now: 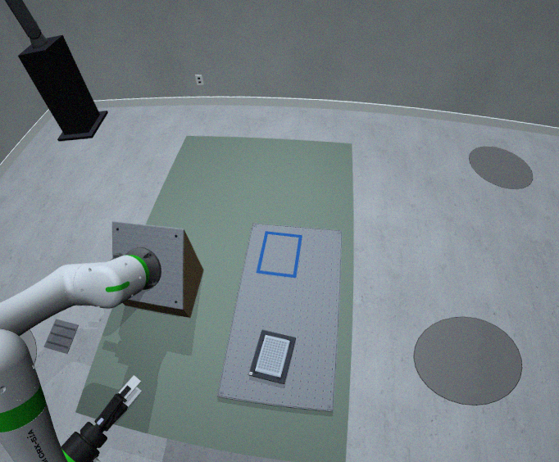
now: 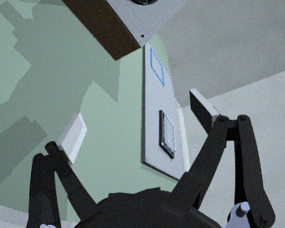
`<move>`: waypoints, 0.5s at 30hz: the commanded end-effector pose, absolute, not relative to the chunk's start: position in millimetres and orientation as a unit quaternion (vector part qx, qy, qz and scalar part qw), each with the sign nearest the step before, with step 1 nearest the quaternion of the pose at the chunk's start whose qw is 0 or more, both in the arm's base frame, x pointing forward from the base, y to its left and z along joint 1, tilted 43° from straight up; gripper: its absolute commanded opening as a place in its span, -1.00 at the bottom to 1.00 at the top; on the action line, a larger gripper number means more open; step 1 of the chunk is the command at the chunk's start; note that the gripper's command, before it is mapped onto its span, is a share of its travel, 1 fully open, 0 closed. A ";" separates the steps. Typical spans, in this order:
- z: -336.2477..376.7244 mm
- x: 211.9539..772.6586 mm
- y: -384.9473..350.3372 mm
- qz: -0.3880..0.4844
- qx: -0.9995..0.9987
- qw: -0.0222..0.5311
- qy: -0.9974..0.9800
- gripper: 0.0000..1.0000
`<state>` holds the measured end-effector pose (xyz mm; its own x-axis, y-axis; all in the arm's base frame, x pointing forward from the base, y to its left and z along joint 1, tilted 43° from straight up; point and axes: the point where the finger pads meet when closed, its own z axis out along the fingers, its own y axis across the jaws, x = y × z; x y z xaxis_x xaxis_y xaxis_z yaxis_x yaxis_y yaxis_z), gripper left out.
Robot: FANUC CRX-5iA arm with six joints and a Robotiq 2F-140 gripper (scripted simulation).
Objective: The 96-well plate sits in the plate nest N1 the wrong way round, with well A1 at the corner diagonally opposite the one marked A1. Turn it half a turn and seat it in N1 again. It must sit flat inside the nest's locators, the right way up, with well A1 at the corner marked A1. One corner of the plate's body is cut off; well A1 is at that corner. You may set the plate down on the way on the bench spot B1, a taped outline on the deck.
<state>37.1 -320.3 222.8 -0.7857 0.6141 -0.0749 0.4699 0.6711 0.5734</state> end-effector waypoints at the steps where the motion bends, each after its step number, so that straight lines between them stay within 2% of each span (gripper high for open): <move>1: 222.4 54.7 -324.0 0.261 0.228 0.127 0.929 1.00; 15: 222.3 105.3 -328.7 0.231 0.035 0.116 0.965 1.00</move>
